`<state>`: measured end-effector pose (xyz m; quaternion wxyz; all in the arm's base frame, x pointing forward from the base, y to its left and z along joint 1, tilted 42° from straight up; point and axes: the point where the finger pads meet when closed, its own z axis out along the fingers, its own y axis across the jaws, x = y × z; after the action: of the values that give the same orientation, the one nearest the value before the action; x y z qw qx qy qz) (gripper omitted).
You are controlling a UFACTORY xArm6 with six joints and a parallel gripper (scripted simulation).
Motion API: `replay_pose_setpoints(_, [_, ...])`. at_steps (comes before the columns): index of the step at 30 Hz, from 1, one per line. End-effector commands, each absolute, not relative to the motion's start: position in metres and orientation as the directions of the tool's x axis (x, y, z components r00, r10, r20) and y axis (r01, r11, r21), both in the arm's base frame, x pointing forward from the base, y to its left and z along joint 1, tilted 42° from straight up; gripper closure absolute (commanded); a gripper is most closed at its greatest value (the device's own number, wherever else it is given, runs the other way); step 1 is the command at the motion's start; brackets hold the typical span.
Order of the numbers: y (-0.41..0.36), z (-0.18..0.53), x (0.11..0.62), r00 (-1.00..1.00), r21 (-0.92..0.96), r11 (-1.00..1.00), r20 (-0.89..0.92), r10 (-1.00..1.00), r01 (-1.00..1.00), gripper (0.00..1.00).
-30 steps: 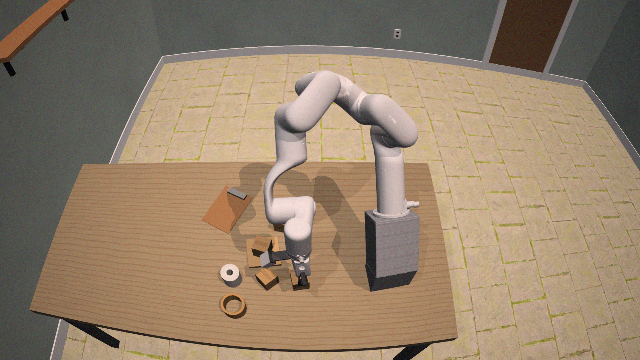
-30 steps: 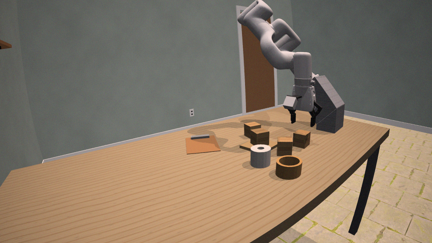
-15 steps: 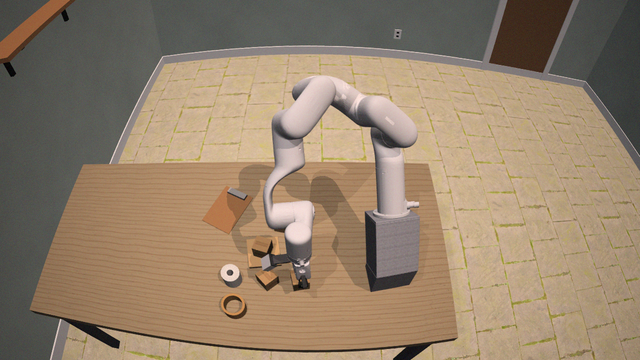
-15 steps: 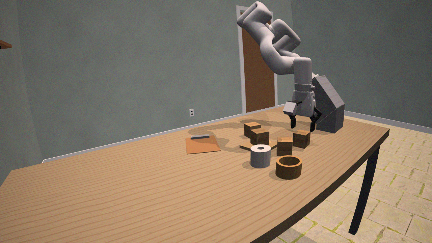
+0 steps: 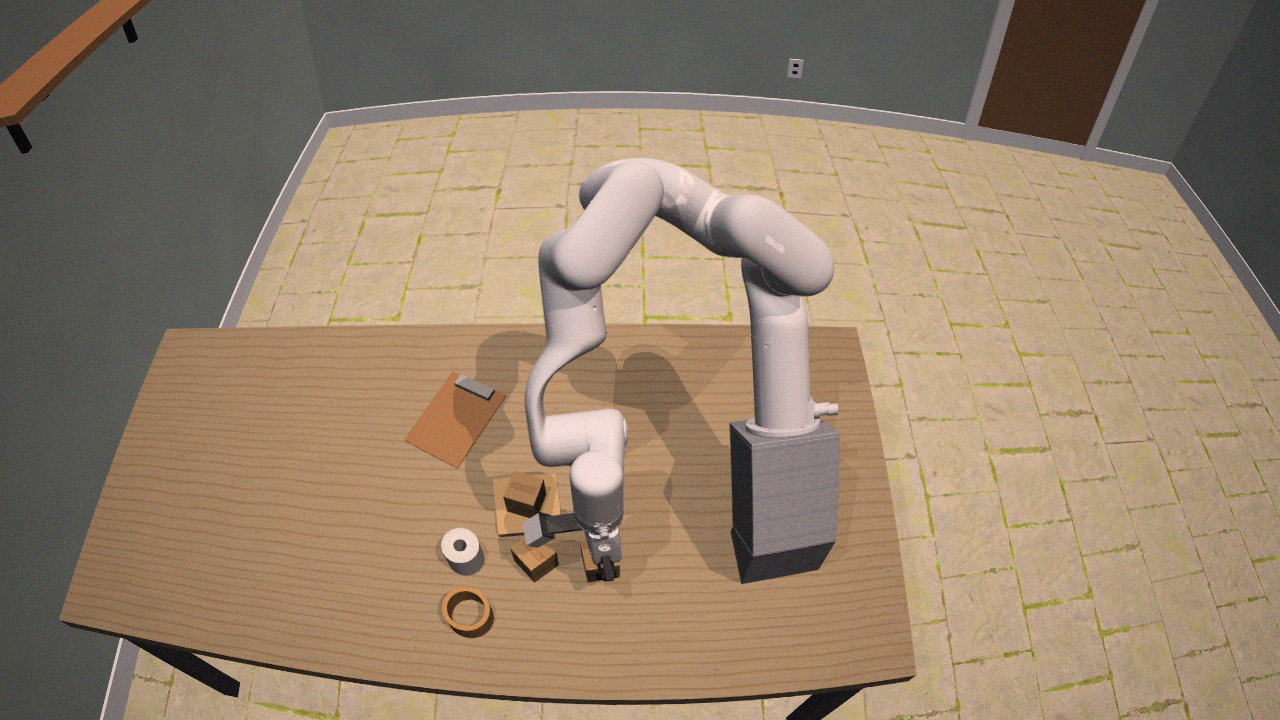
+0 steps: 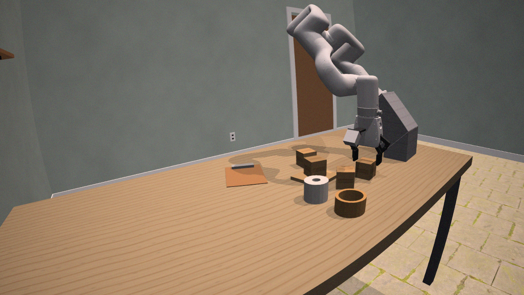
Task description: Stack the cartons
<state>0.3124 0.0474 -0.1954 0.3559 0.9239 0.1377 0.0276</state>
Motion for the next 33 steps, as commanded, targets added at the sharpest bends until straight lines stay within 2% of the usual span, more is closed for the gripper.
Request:
replay_pose_setpoints(1, [0.045,-0.199,0.314,0.960,0.665,-0.710,-0.045,0.275,0.234,0.00])
replay_pose_setpoints(33, [0.036,-0.209,0.316,0.960,0.664,-0.710,-0.045,0.275,0.234,0.00])
